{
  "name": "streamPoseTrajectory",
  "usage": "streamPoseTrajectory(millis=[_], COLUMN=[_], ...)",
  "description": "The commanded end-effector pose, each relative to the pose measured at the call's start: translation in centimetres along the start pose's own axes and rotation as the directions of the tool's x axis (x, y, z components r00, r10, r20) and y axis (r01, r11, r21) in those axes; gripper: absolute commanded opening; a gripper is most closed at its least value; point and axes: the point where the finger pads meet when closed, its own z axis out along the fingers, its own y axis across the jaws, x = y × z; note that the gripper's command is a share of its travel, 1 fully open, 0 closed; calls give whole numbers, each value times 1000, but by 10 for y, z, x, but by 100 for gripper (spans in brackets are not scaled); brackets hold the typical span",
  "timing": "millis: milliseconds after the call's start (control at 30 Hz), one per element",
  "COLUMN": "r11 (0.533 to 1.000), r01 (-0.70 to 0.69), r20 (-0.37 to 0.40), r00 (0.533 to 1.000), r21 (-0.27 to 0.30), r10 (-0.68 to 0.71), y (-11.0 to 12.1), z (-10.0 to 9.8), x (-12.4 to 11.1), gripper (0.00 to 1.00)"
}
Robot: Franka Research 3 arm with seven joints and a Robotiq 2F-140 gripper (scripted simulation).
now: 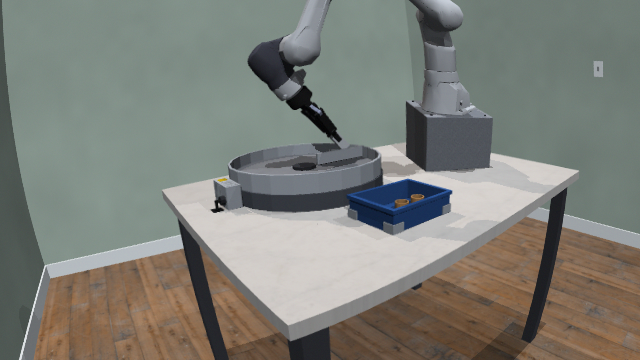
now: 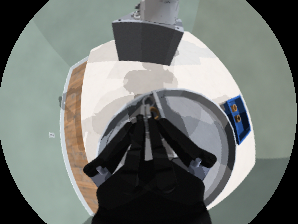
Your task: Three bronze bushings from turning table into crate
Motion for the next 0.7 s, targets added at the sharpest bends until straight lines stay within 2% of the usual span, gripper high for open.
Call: streamPoseTrajectory(millis=[0, 300, 367, 667], r11=[1000, 1000, 1000, 1000], r01=[-4, -4, -4, -4], r20=[1, 1, 1, 1], r00=[1000, 1000, 1000, 1000], r21=[0, 0, 0, 0], r10=[4, 4, 4, 4], y=[1, 1, 1, 1], z=[-1, -22, -22, -48], x=[0, 18, 18, 39], gripper=[0, 0, 0, 0])
